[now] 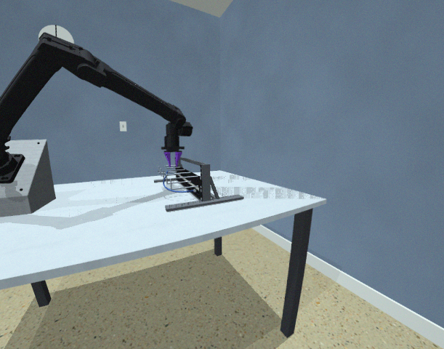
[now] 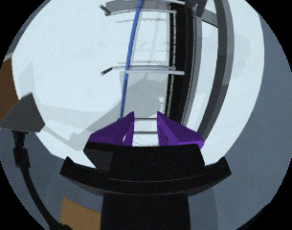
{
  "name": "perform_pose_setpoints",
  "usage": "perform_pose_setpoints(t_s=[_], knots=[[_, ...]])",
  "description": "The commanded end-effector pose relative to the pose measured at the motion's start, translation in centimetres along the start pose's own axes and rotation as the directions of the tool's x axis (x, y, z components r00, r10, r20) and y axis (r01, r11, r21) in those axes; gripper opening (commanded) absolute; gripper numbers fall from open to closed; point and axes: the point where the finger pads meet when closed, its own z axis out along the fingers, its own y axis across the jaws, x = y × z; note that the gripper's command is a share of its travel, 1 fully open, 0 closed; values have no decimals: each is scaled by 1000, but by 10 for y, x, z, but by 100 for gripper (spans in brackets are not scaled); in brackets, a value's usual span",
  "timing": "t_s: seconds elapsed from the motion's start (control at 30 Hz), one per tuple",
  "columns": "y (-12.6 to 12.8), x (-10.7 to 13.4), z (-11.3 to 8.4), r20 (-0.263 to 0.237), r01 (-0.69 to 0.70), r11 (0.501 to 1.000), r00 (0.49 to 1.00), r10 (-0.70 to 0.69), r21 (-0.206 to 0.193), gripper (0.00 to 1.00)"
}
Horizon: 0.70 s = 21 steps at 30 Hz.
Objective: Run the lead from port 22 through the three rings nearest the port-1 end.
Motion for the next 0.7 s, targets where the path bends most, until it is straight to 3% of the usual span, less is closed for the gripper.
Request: perform_pose_setpoints(t_s=[0.0, 0.1, 0.2, 0.67], knots=[[-18, -11, -49, 14, -17, 998, 1000, 16, 66, 32], [-21, -2, -69, 22, -34, 996, 999, 32, 82, 32], [-20, -2, -76, 22, -33, 996, 999, 31, 82, 32], [-18, -6, -81, 19, -26, 997, 1000, 24, 75, 32]])
